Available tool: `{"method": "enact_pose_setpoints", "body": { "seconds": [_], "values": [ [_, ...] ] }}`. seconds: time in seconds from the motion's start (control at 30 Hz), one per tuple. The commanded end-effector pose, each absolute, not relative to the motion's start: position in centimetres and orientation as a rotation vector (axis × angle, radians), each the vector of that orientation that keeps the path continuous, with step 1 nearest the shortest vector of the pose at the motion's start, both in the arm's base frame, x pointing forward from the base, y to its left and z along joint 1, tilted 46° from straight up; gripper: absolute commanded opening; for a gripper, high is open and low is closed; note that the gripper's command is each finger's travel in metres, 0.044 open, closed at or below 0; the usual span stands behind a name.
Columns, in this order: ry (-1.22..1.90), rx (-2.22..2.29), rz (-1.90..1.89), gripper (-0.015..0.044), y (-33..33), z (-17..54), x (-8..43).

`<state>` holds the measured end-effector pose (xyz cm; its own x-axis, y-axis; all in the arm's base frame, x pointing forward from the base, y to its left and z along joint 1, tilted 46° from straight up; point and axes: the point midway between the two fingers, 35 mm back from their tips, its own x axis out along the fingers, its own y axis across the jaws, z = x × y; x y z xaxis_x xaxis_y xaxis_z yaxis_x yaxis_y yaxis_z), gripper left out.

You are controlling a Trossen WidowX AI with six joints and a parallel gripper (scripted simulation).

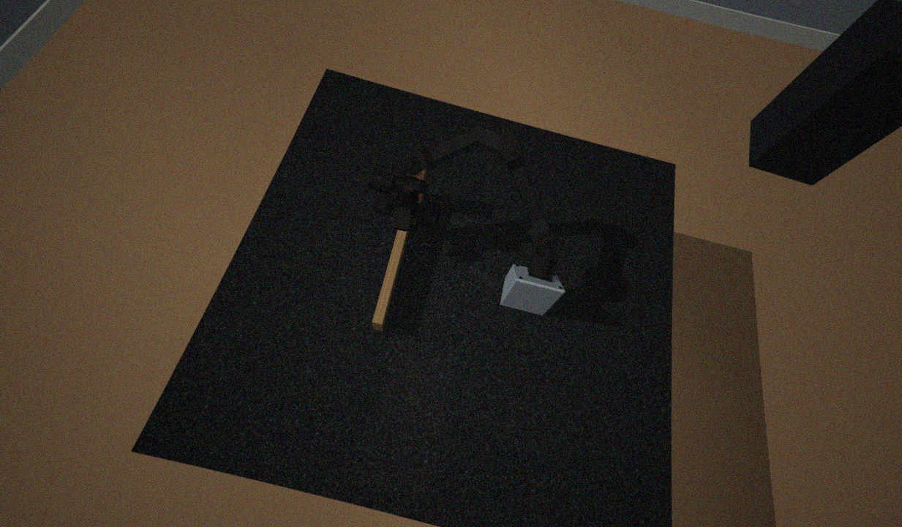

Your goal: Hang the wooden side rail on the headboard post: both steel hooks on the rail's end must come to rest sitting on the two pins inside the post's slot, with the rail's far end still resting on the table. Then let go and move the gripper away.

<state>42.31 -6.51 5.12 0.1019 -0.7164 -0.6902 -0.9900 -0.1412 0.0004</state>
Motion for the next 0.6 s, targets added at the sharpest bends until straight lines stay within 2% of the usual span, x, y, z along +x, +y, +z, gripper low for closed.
{"method": "enact_pose_setpoints", "body": {
  "seconds": [0.0,0.57],
  "values": [
    [1.652,-1.923,0.761,0.0000,-6.46,5.65,42.42],
    [1.652,-1.923,0.760,0.0000,-6.66,5.46,42.45]
  ]
}}
